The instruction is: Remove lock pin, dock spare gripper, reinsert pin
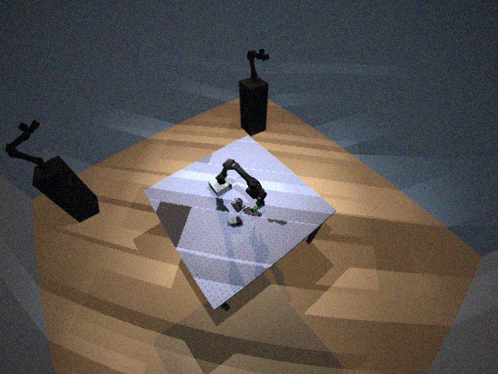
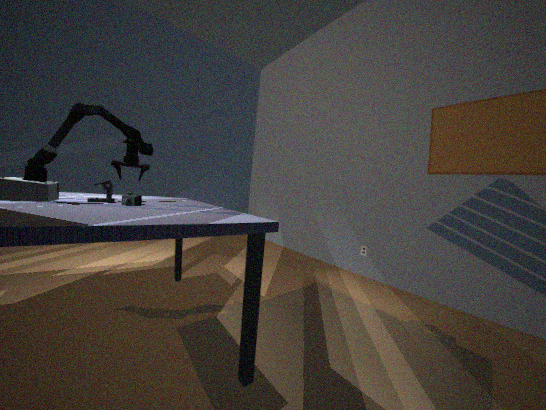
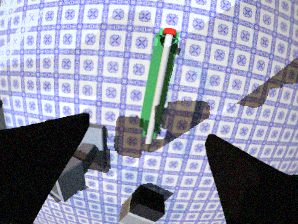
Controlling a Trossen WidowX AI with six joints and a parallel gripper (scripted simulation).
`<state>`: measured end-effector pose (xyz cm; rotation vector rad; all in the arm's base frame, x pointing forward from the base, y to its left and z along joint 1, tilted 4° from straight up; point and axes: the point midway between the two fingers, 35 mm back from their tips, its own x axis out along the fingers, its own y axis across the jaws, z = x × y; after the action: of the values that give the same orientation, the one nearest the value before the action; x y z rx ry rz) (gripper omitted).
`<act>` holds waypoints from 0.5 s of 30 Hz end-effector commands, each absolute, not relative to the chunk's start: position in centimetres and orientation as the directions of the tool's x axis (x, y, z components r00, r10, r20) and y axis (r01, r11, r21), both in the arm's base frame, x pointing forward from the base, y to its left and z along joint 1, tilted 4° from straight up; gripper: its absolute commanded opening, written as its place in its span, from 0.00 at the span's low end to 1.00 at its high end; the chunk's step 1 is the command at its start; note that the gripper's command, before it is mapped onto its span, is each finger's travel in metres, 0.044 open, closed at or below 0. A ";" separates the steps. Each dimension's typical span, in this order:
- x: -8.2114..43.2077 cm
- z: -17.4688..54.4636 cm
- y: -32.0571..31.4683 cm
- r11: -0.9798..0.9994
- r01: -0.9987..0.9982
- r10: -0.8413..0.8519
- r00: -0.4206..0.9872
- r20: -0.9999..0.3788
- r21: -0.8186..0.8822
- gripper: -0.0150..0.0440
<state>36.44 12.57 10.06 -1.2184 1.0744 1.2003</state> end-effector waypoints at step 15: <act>38.3 13.5 5.4 0.153 -0.985 -0.112 0.067 -0.991 -0.084 1.00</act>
<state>37.09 10.06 14.81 -1.2303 1.1531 1.1056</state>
